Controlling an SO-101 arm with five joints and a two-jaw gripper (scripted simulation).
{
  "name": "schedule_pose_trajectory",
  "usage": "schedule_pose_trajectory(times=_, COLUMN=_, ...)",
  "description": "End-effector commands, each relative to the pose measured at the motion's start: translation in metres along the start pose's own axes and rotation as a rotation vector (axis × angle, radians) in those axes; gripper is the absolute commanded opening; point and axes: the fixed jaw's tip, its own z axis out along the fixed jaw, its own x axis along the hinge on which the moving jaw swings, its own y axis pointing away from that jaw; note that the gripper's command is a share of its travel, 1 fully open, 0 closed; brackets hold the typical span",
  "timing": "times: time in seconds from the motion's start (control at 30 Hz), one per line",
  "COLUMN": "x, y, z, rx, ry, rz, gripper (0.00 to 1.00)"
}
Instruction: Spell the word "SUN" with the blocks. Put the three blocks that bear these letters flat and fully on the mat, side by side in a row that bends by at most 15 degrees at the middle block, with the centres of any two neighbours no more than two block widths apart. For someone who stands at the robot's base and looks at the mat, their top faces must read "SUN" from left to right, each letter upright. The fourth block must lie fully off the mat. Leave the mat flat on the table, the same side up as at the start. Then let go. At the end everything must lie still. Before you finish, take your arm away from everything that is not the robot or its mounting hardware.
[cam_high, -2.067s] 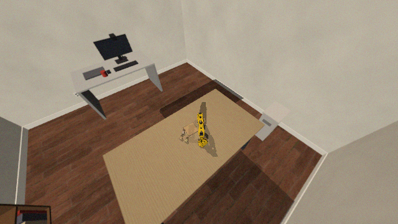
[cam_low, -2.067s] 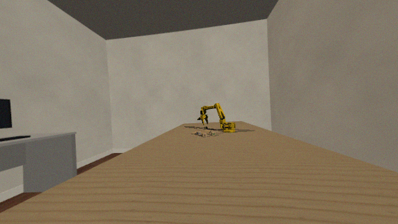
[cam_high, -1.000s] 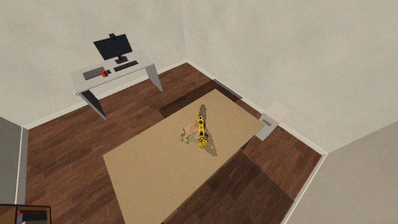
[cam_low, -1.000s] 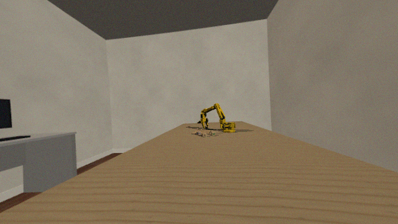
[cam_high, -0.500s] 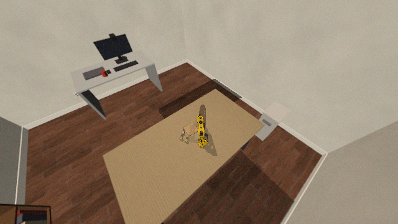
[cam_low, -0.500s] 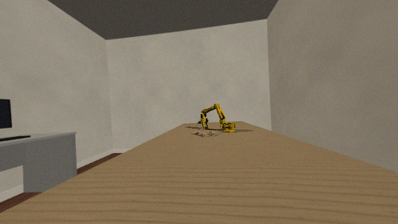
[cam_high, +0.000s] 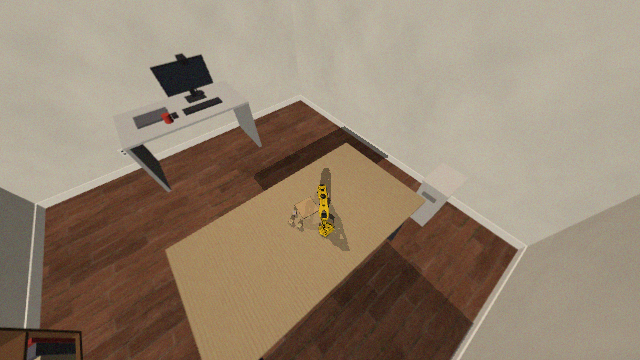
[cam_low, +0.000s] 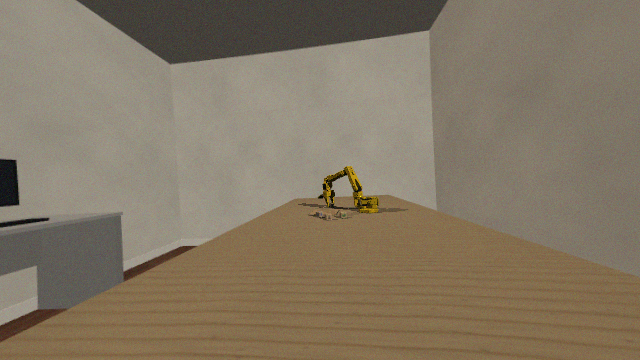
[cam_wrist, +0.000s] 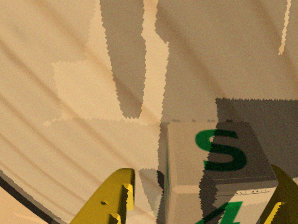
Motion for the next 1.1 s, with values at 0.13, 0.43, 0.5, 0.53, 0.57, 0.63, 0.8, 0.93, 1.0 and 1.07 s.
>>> schedule_pose_trajectory(times=0.13, x=-0.0116, y=-0.004, z=-0.0159, rx=-0.005, ry=-0.09, rz=0.0, gripper=0.17)
schedule_pose_trajectory(times=0.43, x=-0.0116, y=-0.0061, z=-0.0159, rx=-0.004, ry=-0.09, rz=0.0, gripper=0.14)
schedule_pose_trajectory(times=0.5, x=-0.0116, y=-0.0064, z=-0.0159, rx=-0.004, ry=-0.09, rz=0.0, gripper=0.13)
schedule_pose_trajectory(times=0.53, x=-0.0116, y=-0.0066, z=-0.0159, rx=-0.004, ry=-0.09, rz=0.0, gripper=0.13)
schedule_pose_trajectory(times=0.57, x=-0.0116, y=-0.0066, z=-0.0159, rx=-0.004, ry=-0.09, rz=0.0, gripper=0.13)
schedule_pose_trajectory(times=0.63, x=-0.0116, y=-0.0068, z=-0.0159, rx=-0.004, ry=-0.09, rz=0.0, gripper=0.13)
schedule_pose_trajectory(times=0.8, x=-0.0116, y=-0.0068, z=-0.0159, rx=-0.004, ry=-0.09, rz=0.0, gripper=0.13)
schedule_pose_trajectory(times=0.93, x=-0.0116, y=-0.0068, z=-0.0159, rx=-0.004, ry=-0.09, rz=0.0, gripper=0.11)
schedule_pose_trajectory(times=1.0, x=-0.0116, y=-0.0068, z=-0.0159, rx=-0.004, ry=-0.09, rz=0.0, gripper=0.09)
schedule_pose_trajectory(times=1.07, x=-0.0116, y=-0.0068, z=-0.0159, rx=-0.004, ry=-0.09, rz=0.0, gripper=0.06)
